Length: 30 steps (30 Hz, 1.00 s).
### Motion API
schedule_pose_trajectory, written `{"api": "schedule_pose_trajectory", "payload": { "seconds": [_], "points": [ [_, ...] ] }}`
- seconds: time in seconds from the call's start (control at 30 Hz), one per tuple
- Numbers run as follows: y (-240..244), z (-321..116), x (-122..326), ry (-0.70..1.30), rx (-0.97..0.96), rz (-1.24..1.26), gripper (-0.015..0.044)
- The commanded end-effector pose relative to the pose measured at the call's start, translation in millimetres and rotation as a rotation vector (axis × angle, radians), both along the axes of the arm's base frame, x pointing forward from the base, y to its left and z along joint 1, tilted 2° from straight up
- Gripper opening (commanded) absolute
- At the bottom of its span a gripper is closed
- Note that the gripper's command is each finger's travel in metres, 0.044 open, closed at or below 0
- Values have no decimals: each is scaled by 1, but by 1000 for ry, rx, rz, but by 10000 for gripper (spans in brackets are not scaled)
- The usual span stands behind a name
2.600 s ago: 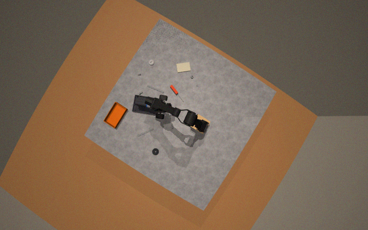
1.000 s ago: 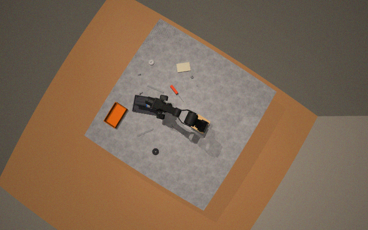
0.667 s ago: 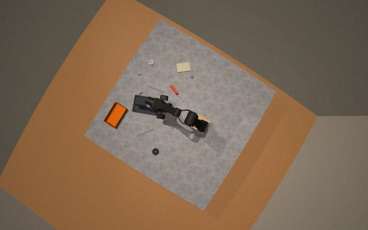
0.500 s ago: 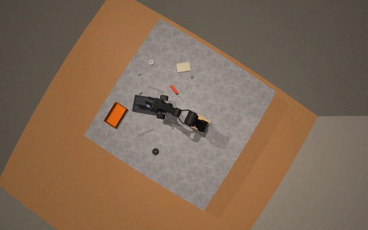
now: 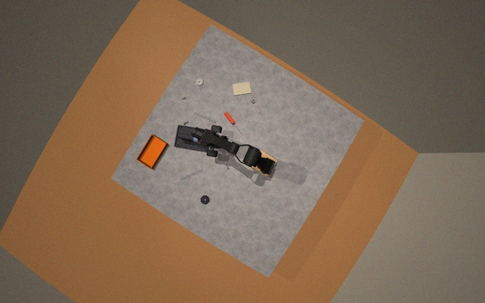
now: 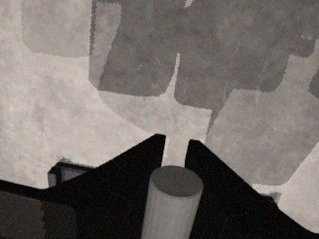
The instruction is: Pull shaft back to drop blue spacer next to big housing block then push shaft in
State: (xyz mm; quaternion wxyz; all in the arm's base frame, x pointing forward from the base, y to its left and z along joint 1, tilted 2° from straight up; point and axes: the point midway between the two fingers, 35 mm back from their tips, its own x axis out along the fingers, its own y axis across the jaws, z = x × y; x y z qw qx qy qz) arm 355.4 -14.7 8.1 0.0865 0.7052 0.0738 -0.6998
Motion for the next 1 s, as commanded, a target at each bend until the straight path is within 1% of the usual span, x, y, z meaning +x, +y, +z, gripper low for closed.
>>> {"api": "schedule_pose_trajectory", "payload": {
  "seconds": [0.0, 0.97],
  "points": [
    [-1, 0, -1, 3, -2, 4, 0],
    [-1, 0, -4, 3, -2, 4, 0]
  ]
}}
